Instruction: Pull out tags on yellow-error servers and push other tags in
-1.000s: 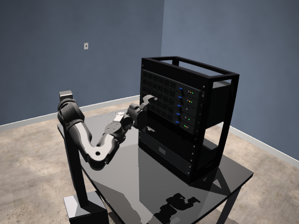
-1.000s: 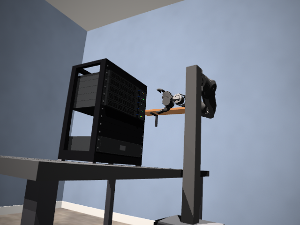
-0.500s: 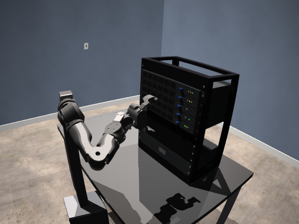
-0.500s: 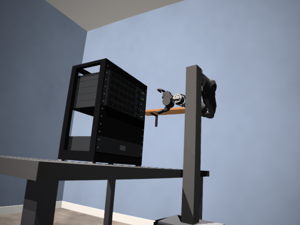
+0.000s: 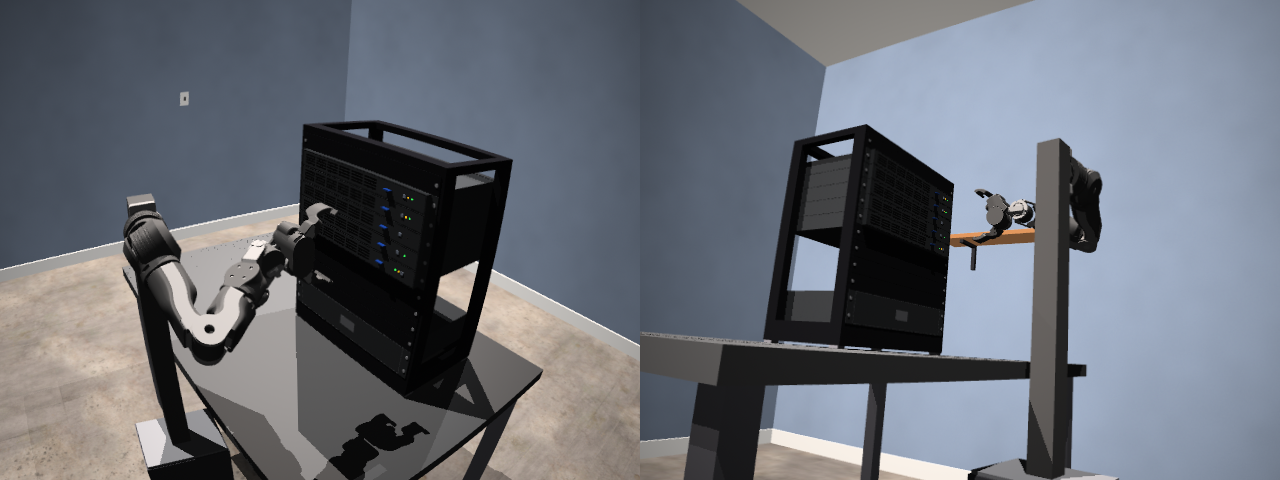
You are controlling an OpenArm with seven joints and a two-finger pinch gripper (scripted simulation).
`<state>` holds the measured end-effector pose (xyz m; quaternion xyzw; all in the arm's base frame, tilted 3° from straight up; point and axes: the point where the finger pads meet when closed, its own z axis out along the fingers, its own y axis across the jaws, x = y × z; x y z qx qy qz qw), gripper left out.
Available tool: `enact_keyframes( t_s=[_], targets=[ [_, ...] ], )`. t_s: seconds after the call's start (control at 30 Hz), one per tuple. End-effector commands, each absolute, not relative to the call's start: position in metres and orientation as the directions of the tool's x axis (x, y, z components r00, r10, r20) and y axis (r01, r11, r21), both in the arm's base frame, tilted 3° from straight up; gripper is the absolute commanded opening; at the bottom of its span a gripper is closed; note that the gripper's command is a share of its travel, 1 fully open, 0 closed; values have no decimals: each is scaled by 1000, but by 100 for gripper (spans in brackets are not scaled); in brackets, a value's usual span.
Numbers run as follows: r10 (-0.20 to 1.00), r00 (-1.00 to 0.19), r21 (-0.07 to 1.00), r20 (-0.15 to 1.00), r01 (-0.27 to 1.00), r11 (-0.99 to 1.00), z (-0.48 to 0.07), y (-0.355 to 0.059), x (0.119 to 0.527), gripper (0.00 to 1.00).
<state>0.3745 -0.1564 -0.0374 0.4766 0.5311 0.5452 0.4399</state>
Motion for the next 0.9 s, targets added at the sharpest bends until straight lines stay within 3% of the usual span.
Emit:
enact_keyframes(
  t_s=[0.0, 0.4, 0.87],
  targets=[
    [987, -153, 998, 56, 14, -55, -33, -158, 375, 100],
    [987, -151, 998, 60, 16, -58, -37, -161, 382, 100],
    [987, -151, 998, 61, 17, -59, -71, -183, 440, 100]
  ],
)
